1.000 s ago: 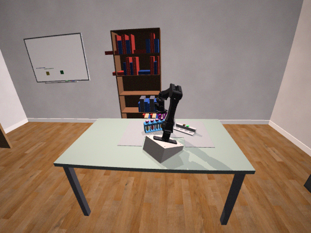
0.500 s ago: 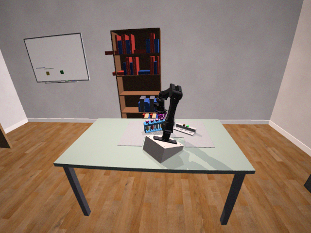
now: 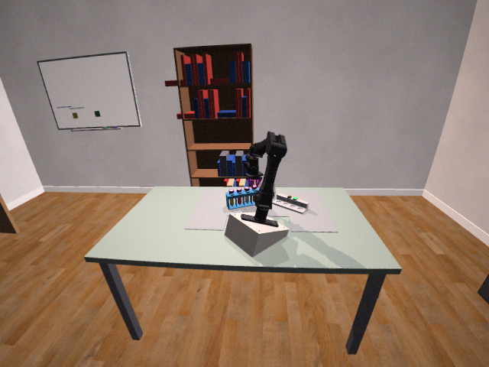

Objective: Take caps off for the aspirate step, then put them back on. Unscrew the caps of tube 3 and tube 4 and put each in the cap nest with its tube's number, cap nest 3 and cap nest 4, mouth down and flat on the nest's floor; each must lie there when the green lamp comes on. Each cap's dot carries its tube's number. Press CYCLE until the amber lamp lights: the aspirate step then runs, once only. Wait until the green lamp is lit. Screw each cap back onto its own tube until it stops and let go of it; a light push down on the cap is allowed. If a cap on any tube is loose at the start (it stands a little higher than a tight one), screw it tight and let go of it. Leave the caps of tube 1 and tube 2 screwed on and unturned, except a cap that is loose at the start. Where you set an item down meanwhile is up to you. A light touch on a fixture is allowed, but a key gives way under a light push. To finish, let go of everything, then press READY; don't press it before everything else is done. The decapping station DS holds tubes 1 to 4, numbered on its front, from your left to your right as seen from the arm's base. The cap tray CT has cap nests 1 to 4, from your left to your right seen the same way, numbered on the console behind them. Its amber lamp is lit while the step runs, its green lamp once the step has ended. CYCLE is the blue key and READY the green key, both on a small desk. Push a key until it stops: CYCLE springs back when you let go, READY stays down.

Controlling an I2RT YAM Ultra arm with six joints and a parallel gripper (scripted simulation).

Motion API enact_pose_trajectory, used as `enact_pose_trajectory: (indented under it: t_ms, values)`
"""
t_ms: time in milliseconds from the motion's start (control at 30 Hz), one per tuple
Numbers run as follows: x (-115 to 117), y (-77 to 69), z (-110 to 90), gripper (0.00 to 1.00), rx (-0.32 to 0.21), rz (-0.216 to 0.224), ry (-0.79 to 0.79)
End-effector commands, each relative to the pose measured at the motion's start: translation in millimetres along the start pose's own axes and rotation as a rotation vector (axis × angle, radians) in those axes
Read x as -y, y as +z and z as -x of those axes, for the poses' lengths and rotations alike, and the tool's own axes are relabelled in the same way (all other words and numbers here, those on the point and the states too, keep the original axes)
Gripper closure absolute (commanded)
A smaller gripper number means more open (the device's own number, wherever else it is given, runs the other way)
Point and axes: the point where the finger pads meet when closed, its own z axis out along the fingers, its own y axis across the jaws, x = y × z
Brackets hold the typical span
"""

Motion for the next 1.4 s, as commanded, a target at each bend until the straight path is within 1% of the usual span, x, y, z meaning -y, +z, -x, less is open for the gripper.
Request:
enact_pose_trajectory:
  t_ms: [0, 33, 433, 467, 700, 733, 1067, 1100, 1167, 1367]
  values:
    - [1.5, -5.3, 5.1, 1.00, 0.022, -0.001, 0.134]
    - [1.5, -5.3, 5.1, 1.00, 0.022, -0.001, 0.134]
    - [1.5, -4.7, 5.1, 1.00, 0.022, 0.003, 0.534]
    - [1.6, -4.6, 5.1, 1.00, 0.022, 0.003, 0.553]
    - [1.5, -4.6, 5.1, 1.00, 0.022, 0.003, 0.553]
    - [1.5, -4.6, 5.1, 0.51, 0.022, 0.003, 0.553]
    - [1.5, -4.6, 5.1, 0.51, 0.022, 0.003, 0.553]
    - [1.5, -5.1, 5.1, 0.51, 0.022, 0.003, 0.513]
    - [1.5, -5.1, 5.1, 0.51, 0.022, 0.003, 0.513]
    - [1.4, -5.7, 5.1, 0.51, 0.022, 0.000, 0.273]
